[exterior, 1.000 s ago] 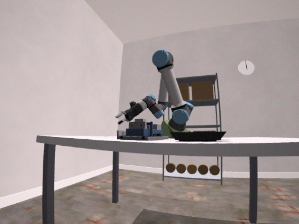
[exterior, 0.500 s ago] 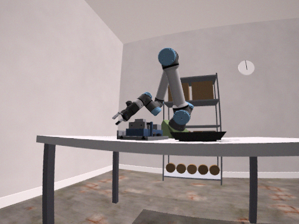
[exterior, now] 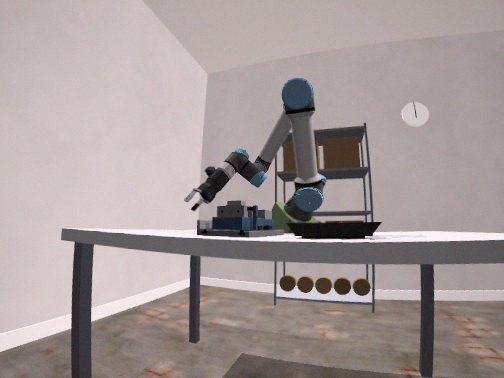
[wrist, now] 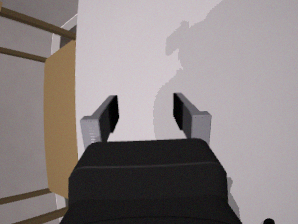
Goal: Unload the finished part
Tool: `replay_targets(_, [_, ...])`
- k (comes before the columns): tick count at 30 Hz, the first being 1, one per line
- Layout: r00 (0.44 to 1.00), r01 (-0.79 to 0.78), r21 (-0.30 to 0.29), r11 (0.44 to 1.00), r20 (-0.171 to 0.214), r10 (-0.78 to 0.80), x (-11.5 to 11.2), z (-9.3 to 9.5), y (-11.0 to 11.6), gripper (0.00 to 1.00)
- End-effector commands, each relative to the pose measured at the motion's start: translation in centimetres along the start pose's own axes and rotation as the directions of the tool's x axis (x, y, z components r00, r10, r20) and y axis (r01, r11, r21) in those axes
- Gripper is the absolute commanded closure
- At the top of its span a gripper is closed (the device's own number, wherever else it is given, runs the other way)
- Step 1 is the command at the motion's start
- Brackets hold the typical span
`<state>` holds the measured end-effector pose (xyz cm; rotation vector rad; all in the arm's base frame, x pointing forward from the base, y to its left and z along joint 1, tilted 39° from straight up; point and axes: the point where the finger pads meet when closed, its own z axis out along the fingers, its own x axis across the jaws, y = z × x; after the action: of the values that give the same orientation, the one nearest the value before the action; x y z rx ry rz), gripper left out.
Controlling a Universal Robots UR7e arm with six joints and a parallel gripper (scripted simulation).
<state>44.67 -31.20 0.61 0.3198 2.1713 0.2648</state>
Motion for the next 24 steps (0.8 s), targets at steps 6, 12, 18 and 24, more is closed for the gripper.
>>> replay_targets(6, [0.995, -0.010, -0.055, 0.998, -0.096, 0.005, -1.6, 0.5, 0.6, 0.00])
replay_targets(12, [0.990, -0.015, -0.079, 0.997, -0.142, 0.004, -2.5, 0.5, 1.4, 0.00])
replay_targets(18, [0.982, -0.021, -0.104, 0.994, -0.189, 0.000, -3.5, 0.3, 2.5, 0.00])
replay_targets(24, [0.972, -0.026, -0.129, 0.991, -0.236, -0.006, -4.5, -0.2, 3.8, 0.00])
